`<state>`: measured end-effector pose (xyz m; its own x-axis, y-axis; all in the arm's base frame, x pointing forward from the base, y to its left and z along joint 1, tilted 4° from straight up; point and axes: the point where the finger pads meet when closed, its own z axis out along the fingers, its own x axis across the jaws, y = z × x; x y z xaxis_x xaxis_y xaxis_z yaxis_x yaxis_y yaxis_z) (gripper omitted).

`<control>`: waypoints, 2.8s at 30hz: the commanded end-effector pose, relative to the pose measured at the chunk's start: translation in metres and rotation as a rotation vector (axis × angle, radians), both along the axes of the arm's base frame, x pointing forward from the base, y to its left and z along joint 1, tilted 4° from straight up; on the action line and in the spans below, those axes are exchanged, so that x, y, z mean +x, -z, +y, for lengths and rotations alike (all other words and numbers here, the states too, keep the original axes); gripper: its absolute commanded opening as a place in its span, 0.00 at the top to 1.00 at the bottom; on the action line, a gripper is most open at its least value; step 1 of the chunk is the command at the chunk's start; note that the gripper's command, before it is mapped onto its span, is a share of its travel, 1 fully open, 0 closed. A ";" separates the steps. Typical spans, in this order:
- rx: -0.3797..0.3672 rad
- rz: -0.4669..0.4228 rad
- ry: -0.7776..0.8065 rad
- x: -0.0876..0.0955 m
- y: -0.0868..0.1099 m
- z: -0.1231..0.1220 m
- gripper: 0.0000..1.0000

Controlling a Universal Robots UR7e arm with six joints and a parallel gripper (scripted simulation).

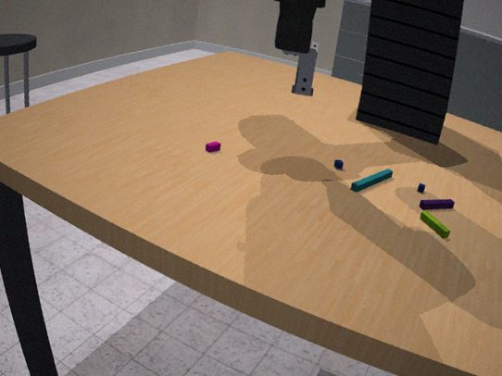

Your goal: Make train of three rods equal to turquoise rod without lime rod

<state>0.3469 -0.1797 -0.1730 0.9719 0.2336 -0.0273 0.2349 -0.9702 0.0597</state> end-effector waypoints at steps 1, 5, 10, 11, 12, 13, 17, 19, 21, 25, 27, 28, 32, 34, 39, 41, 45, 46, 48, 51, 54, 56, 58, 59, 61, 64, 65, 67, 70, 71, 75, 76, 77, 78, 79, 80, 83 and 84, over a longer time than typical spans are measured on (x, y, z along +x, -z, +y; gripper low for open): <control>-0.001 0.010 -0.156 0.003 0.003 0.045 0.76; -0.001 0.012 -0.187 0.002 0.004 0.054 0.76; -0.001 0.011 -0.187 0.003 0.003 0.054 0.76; -0.002 0.010 -0.187 0.003 0.003 0.053 0.76; -0.003 0.009 -0.187 0.003 0.003 0.053 0.76; -0.003 0.009 -0.187 0.004 0.003 0.053 0.76; -0.003 0.009 -0.186 0.004 0.003 0.052 0.76; -0.003 0.009 -0.185 0.004 0.004 0.052 0.76; -0.003 0.009 -0.184 0.004 0.005 0.052 0.76; -0.005 0.007 -0.184 0.005 0.010 0.050 0.76; -0.005 0.007 -0.184 0.005 0.015 0.049 0.76; -0.005 0.007 -0.183 0.005 0.018 0.049 0.76; -0.005 0.007 -0.183 0.005 0.024 0.048 0.76; -0.005 0.007 -0.182 0.005 0.031 0.048 0.76; -0.005 0.007 -0.182 0.005 0.052 0.046 0.76; -0.005 0.007 -0.182 0.005 0.060 0.046 0.76; -0.005 0.007 -0.182 0.005 0.075 0.045 0.76; -0.005 0.007 -0.182 0.005 0.078 0.044 0.76; -0.005 0.007 -0.182 0.005 0.081 0.044 0.76; -0.005 0.007 -0.183 0.005 0.086 0.044 0.76; -0.005 0.007 -0.183 0.005 0.090 0.044 0.76; -0.005 0.007 -0.183 0.005 0.091 0.044 0.76; -0.005 0.007 -0.183 0.005 0.091 0.044 0.76; -0.005 0.007 -0.183 0.005 0.091 0.044 0.76; -0.005 0.007 -0.183 0.005 0.091 0.044 0.76; -0.003 0.008 -0.183 0.004 0.091 0.045 0.76; -0.003 0.008 -0.183 0.004 0.091 0.045 0.76; -0.004 0.008 -0.183 0.004 0.091 0.045 0.76; -0.004 0.008 -0.183 0.004 0.091 0.045 0.76; -0.004 0.008 -0.183 0.004 0.091 0.045 0.76; -0.004 0.008 -0.183 0.004 0.091 0.045 0.76; -0.004 0.008 -0.183 0.004 0.091 0.045 0.76; -0.004 0.008 -0.183 0.004 0.091 0.045 0.76; -0.004 0.008 -0.183 0.004 0.091 0.045 0.76; -0.004 0.008 -0.183 0.004 0.091 0.045 0.76; -0.004 0.008 -0.183 0.004 0.091 0.045 0.76; -0.004 0.008 -0.183 0.004 0.091 0.045 0.76; -0.004 0.008 -0.183 0.004 0.091 0.045 0.76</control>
<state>0.3506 -0.1337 -0.2638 0.9124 0.4076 -0.0368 0.4092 -0.9106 0.0588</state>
